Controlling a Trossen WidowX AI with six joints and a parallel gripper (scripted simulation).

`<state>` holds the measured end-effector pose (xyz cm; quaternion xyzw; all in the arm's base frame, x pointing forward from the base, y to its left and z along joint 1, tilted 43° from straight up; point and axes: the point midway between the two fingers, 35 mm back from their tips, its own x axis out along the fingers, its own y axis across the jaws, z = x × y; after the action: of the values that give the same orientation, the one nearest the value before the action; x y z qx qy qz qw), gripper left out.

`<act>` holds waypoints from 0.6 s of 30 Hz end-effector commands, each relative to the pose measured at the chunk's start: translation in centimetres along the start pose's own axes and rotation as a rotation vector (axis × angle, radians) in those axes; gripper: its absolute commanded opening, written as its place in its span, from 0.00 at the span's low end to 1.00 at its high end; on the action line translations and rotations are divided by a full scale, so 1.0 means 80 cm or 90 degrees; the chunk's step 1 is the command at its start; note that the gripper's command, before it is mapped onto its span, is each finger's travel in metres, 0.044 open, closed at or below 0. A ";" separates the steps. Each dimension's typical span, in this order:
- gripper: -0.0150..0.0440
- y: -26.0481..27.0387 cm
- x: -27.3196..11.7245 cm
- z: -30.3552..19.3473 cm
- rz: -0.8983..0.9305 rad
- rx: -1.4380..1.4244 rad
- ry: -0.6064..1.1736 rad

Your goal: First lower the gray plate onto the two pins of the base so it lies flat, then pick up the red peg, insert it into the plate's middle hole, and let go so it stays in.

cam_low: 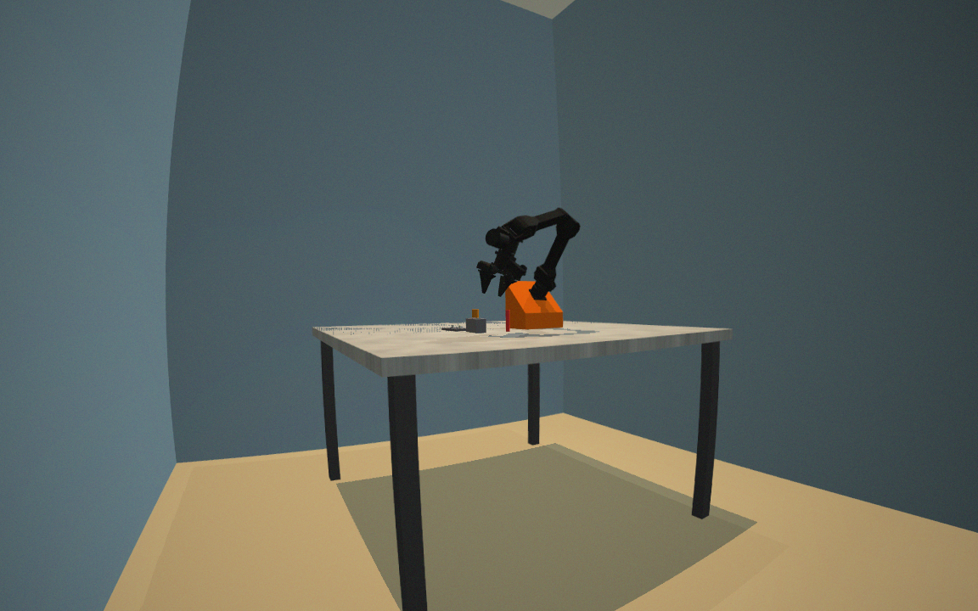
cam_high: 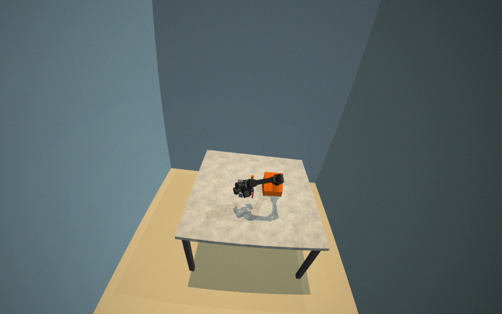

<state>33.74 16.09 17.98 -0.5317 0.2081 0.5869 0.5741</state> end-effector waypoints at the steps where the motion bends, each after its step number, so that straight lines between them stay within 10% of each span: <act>1: 1.00 0.022 0.025 -0.077 0.084 0.114 -0.066; 18: 1.00 0.070 0.086 -0.147 0.127 0.295 -0.198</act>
<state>35.31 5.47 8.38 -0.2786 0.2925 0.6438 0.6499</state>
